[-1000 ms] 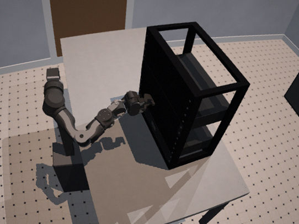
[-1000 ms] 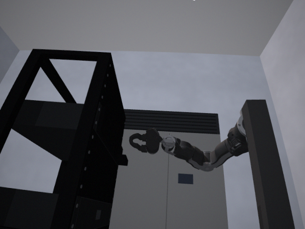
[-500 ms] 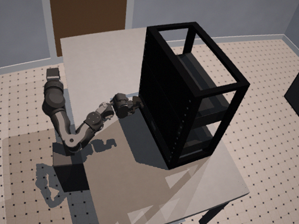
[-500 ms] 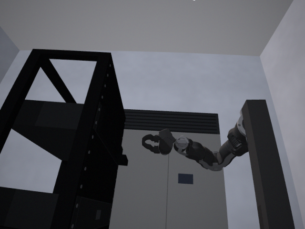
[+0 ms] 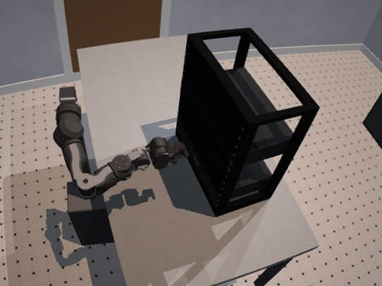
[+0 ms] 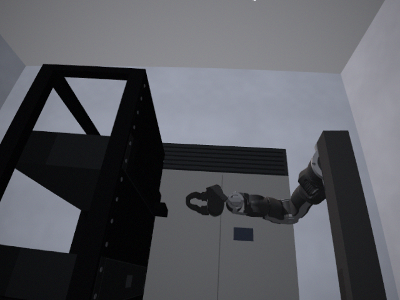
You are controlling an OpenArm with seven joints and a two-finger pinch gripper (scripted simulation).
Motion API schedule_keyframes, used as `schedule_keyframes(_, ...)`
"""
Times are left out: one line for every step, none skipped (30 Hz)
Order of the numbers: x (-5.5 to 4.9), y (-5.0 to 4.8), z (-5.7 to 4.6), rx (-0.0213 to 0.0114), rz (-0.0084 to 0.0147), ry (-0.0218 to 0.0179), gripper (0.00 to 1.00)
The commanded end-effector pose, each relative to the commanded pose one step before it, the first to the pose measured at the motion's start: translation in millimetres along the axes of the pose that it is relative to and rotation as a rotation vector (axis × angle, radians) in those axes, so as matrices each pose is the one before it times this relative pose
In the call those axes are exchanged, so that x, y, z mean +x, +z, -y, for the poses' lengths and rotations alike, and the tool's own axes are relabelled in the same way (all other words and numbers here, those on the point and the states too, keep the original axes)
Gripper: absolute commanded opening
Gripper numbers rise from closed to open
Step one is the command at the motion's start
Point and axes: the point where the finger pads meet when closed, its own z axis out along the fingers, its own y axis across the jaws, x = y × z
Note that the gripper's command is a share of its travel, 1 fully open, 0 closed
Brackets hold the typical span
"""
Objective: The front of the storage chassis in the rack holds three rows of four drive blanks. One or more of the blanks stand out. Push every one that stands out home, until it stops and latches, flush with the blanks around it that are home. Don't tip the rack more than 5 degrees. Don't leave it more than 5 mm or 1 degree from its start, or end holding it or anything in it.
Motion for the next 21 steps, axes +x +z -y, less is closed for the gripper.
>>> schedule_keyframes(-3.42,0.02,-3.01,-0.03921,-0.04307,0.00442,0.0)
schedule_keyframes(-8.59,-0.09,4.57,0.00001,-0.00003,0.00009,0.0)
schedule_keyframes(0.0,0.0,0.0,0.0,0.0,0.0,0.0)
schedule_keyframes(0.0,0.0,0.0,0.0,0.0,0.0,0.0)
schedule_keyframes(-7.79,-0.086,4.15,0.00001,-0.00004,0.0001,0.0)
schedule_keyframes(-6.9,-0.06,3.68,0.00003,-0.00003,0.00006,0.0)
schedule_keyframes(-6.01,-0.072,3.21,0.00001,-0.00004,0.0001,0.0)
schedule_keyframes(-5.05,-0.048,2.7,0.00003,-0.00003,0.00006,0.0)
schedule_keyframes(-4.11,-0.043,2.2,0.00002,-0.00003,0.00006,0.0)
schedule_keyframes(-3.18,-0.028,1.7,0.00002,-0.00002,0.00004,0.0)
schedule_keyframes(-2.31,-0.018,1.23,0.00002,-0.00002,0.00002,0.0)
schedule_keyframes(-1.52,-0.016,0.81,0.00001,-0.00001,0.00002,0.0)
schedule_keyframes(-0.67,-0.02,0.32,-0.00035,-0.00045,-0.00019,0.0)
schedule_keyframes(0.25,-0.022,-0.28,-0.00118,-0.00149,-0.00072,0.0)
schedule_keyframes(0.0,-0.002,-0.01,-0.00011,-0.00013,-0.00006,0.0)
schedule_keyframes(-0.04,0.029,0.03,0.00008,0.0001,0.00005,0.0)
schedule_keyframes(-0.26,0.187,0.2,0.00051,0.00065,0.00033,0.0)
schedule_keyframes(-0.45,0.466,0.36,0.0009,0.00113,0.00058,0.0)
schedule_keyframes(-0.09,0.821,0.07,0.00018,0.00021,0.00013,0.0)
schedule_keyframes(0.0,0.0,0.0,0.0,0.0,0.0,0.0)
schedule_keyframes(0.0,0.0,0.0,0.0,0.0,0.0,0.0)
